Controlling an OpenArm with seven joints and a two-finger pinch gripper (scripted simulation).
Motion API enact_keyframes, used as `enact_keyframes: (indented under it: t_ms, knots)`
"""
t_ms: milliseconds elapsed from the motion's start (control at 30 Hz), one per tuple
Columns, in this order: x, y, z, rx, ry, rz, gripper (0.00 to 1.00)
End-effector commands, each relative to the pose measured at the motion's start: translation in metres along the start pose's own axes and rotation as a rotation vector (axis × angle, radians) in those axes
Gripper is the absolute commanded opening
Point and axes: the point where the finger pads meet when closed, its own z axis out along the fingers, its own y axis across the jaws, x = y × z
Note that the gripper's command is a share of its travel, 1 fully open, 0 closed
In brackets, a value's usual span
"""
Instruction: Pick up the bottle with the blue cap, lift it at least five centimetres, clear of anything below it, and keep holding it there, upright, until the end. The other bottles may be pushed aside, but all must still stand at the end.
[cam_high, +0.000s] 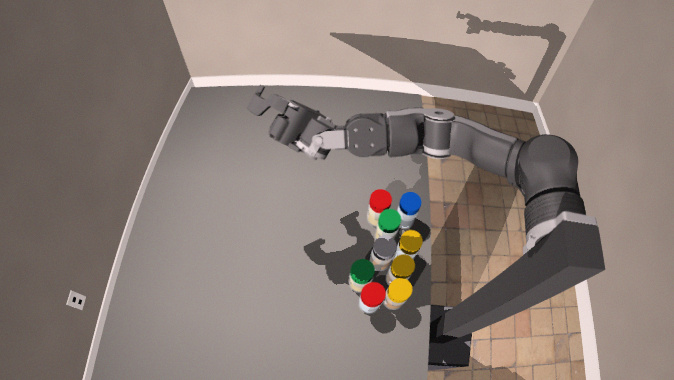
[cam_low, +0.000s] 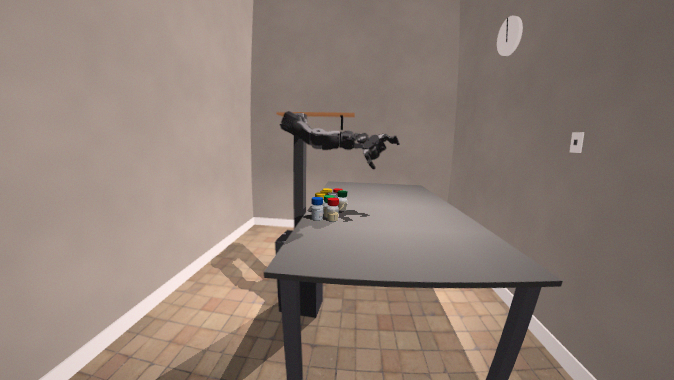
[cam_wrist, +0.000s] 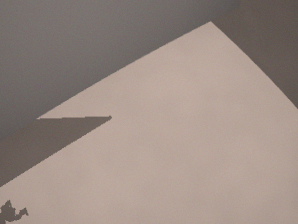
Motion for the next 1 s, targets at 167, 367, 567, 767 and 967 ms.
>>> enact_keyframes:
  t_ms: [167, 367, 567, 767, 967]
  knots:
    - [-0.001, 0.001, 0.0, -0.003, -0.001, 0.003, 1.0]
    - [-0.001, 0.001, 0.0, -0.003, -0.001, 0.003, 1.0]
    - [0.003, -0.002, -0.002, 0.01, 0.033, 0.0, 0.45]
    - [0.023, -0.025, -0.014, 0.088, 0.232, -0.021, 0.45]
    - [0.034, -0.036, -0.021, 0.127, 0.332, -0.032, 0.45]
